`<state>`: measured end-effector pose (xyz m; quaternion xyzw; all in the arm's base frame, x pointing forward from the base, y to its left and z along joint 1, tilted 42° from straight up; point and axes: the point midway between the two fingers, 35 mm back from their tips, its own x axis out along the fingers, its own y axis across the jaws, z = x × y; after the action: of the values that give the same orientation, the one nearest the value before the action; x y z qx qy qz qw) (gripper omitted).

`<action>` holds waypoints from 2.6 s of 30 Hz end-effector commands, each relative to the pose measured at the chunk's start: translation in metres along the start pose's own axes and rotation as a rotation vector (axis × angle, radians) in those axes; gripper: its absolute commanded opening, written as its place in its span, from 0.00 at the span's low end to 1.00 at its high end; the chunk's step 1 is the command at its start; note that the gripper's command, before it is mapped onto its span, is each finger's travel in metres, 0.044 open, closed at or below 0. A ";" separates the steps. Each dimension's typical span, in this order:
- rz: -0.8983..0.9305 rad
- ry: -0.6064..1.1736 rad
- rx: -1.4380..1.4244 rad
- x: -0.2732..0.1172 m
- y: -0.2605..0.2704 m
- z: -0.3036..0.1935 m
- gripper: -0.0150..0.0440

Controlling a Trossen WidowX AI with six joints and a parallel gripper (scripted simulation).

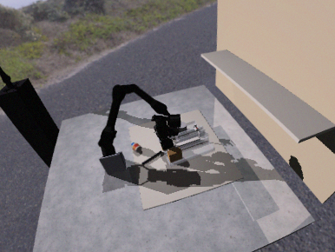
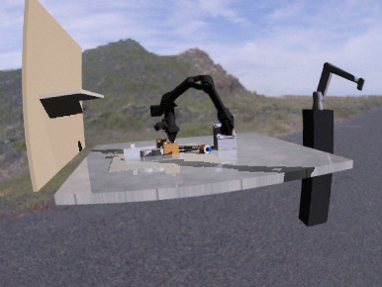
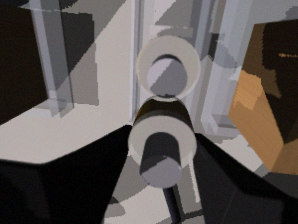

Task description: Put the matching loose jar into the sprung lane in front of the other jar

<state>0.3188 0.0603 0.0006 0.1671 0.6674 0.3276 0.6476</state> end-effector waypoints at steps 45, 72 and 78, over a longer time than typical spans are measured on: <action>0.006 -0.019 -0.013 -0.005 0.004 0.019 0.25; 0.006 -0.019 -0.014 -0.004 0.004 0.020 0.25; 0.006 -0.019 -0.014 -0.004 0.004 0.021 0.25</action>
<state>0.3331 0.0633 0.0046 0.1657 0.6668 0.3281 0.6483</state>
